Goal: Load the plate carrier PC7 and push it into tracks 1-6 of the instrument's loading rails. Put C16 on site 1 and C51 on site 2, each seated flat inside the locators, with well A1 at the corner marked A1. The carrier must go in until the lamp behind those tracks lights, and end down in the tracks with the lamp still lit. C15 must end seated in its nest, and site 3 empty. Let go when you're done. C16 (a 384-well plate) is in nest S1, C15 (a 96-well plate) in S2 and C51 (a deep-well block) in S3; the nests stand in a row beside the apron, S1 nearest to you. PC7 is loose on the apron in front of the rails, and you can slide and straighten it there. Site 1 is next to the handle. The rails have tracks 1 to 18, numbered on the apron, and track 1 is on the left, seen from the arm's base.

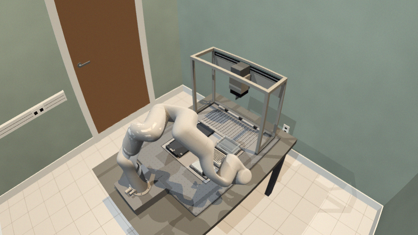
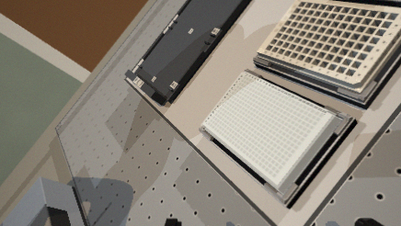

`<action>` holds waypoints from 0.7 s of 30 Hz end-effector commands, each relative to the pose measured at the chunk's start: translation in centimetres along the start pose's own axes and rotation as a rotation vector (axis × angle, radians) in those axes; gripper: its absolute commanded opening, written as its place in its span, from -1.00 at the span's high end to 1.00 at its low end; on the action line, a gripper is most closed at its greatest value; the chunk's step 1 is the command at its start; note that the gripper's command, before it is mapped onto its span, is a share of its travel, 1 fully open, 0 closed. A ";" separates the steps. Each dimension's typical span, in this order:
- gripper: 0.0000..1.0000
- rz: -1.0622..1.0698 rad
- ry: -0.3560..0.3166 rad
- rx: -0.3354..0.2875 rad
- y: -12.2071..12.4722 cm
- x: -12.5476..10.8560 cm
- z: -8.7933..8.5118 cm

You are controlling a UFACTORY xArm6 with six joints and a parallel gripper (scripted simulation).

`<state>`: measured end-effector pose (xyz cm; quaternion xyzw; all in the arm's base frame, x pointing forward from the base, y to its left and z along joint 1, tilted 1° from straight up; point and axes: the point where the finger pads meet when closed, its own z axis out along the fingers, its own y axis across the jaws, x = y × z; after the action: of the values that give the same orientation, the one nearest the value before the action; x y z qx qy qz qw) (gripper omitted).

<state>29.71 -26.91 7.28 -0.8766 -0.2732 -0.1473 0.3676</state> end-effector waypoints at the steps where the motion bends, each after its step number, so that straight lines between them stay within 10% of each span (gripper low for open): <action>1: -1.00 -0.002 -0.001 -0.003 0.0 0.1 -0.1; 17: -1.00 -0.002 -0.001 -0.003 0.0 0.1 -0.1; 21: -1.00 -0.074 -0.109 -0.031 1.4 1.6 0.0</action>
<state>30.28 -26.98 7.18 -0.8776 -0.2883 -0.1378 0.3575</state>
